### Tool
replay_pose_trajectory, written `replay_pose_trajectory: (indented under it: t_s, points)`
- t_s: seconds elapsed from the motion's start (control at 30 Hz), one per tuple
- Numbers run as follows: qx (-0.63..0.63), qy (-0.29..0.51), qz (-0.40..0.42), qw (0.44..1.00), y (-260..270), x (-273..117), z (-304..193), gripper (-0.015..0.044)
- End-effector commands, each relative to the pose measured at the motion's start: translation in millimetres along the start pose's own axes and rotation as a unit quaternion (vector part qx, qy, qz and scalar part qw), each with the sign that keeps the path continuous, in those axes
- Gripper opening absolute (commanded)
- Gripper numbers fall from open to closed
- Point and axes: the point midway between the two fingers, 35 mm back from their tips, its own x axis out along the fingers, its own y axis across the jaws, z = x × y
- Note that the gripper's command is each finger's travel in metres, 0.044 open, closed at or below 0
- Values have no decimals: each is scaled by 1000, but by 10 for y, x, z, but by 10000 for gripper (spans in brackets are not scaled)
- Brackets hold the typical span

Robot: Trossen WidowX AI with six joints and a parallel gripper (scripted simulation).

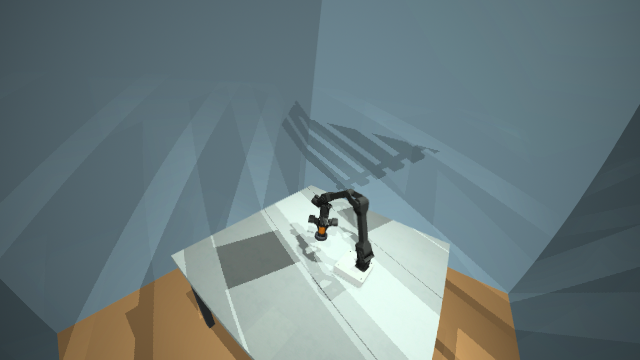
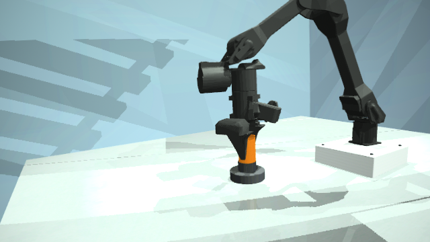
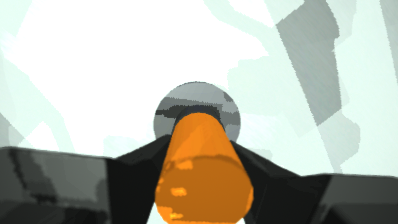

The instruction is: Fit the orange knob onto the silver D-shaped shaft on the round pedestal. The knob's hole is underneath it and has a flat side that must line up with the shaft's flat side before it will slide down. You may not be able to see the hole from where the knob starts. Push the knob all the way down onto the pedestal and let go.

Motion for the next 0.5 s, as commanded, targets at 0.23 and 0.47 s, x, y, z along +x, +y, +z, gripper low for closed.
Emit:
replay_pose_trajectory:
  t_s: [0.23, 0.47]
  points:
    - [0, 0, 0, 1000, 0, -6, 1, 315]
    - [0, 0, 0, 1000, 0, -6, 1, 440]
